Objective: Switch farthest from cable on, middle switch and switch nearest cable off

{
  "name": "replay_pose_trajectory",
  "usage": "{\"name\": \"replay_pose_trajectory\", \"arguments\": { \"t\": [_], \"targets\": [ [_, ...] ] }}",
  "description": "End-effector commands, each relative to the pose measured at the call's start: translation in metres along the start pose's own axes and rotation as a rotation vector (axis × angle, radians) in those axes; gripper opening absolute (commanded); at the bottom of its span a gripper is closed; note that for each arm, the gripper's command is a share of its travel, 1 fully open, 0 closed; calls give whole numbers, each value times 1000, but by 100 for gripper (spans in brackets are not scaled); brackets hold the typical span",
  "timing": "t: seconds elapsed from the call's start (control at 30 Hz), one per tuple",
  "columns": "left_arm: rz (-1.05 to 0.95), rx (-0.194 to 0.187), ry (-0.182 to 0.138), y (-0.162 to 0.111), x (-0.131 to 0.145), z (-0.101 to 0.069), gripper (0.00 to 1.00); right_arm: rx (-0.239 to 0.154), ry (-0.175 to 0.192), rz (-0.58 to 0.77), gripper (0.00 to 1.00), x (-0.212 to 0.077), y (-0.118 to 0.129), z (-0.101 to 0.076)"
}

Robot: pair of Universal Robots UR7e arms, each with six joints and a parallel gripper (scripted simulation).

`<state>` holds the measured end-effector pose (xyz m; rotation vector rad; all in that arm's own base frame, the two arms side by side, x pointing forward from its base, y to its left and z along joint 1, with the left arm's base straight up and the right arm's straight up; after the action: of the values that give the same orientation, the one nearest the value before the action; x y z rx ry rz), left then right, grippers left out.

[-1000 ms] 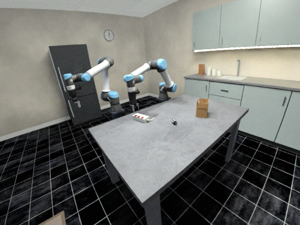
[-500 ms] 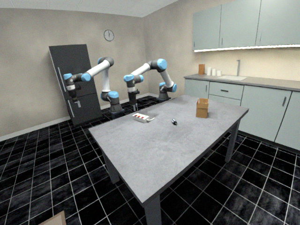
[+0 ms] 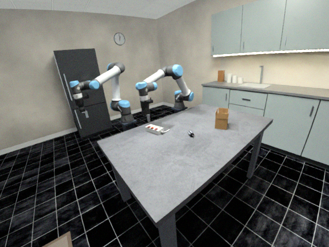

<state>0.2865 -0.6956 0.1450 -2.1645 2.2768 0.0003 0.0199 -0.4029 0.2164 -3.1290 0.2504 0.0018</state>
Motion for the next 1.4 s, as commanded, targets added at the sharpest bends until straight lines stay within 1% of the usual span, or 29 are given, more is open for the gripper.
{"name": "replay_pose_trajectory", "arguments": {
  "t": [0.0, 0.5, 1.37],
  "targets": [
    [0, 1, 4, 0, 1, -1, 0, -3, 1, 0, 100, 0, 1, -1],
    [0, 1, 4, 0, 1, 4, 0, -3, 1, 0, 100, 0, 1, -1],
    [0, 1, 4, 0, 0, 33, 0, -3, 1, 0, 100, 0, 1, -1]
  ]
}}
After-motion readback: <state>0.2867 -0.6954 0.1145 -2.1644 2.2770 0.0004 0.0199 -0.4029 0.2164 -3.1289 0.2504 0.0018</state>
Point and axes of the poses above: on each arm, the point where the finger pads meet when closed, its own z axis out along the fingers, its own x axis across the jaws, y = z × x, the point moved 3 cm from there along -z, back along the fingers, and after that the axes turned 12 degrees about z, right-handed, at the moved point
